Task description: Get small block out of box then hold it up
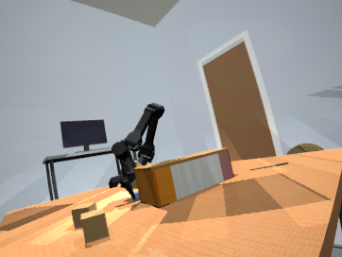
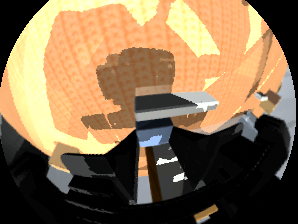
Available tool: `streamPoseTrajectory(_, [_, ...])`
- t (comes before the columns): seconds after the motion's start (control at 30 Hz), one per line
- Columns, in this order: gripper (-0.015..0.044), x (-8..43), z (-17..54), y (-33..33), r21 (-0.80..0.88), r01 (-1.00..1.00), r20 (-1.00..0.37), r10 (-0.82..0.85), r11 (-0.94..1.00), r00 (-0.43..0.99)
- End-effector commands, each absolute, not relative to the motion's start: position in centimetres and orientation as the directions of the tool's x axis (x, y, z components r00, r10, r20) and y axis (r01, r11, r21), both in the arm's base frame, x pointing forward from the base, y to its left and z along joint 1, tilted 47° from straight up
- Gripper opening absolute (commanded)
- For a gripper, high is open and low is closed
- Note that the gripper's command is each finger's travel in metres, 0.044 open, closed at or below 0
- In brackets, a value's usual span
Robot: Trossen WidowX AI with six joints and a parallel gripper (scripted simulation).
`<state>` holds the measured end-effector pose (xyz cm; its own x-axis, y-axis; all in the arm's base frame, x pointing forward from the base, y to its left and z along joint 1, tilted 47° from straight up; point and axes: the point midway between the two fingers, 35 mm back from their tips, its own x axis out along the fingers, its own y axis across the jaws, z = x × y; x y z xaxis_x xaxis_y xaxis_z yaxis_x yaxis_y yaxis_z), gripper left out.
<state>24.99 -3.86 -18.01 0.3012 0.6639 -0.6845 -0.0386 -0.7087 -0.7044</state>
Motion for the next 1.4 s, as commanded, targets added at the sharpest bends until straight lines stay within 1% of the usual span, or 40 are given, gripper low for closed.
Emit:
streamPoseTrajectory(0.0, [0.0022,25.1,-17.9,-4.1,-0.699,-0.025,-0.687,0.660,-0.715,0.305])
streamPoseTrajectory(0.03, [0.0000,25.2,-17.7,-4.4,-0.695,-0.020,-0.688,0.658,-0.718,0.306])
streamPoseTrajectory(0.37, [0.0000,25.7,-14.0,-8.2,-0.701,-0.038,-0.687,0.661,-0.712,0.301])
streamPoseTrajectory(0.57, [0.0000,25.7,-13.5,-8.6,-0.700,-0.050,-0.690,0.658,-0.712,0.302])
streamPoseTrajectory(1.37, [0.0000,24.3,-4.5,-12.9,-0.605,-0.428,-0.796,0.510,-0.671,0.325])
